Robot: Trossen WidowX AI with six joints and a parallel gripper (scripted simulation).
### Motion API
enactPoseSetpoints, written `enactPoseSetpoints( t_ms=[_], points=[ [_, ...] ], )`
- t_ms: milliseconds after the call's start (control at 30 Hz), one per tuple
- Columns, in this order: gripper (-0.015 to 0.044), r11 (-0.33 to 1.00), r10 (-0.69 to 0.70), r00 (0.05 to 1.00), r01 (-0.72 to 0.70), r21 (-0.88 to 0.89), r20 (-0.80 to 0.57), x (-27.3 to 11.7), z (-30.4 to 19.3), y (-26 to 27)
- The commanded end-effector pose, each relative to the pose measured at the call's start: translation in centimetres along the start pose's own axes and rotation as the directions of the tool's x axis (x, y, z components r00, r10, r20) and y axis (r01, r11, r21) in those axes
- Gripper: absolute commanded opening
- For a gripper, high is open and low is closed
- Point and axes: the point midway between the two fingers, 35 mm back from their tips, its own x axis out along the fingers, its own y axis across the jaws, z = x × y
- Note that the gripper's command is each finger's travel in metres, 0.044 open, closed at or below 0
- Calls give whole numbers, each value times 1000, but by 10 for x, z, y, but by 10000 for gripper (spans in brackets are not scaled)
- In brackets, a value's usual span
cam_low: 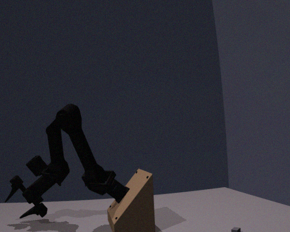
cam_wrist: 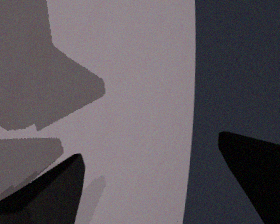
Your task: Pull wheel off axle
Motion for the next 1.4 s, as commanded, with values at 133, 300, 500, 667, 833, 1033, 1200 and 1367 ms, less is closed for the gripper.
enactPoseSetpoints(
  t_ms=[133,300,500,667,833,1033,1200,1367],
  points=[
    [300,999,-6,999,5,46,35,7,8,-3],
    [300,990,-4,993,-12,141,115,22,31,-7],
    [300,969,3,977,-55,239,213,35,64,-12],
    [300,955,-23,939,-80,286,343,39,106,-23],
    [300,919,-7,915,-154,364,404,50,137,-31],
    [300,855,31,888,-262,449,459,58,171,-36],
    [300,795,78,858,-362,488,508,60,200,-32],
    [300,727,130,819,-462,508,559,59,230,-28]
  ],
)
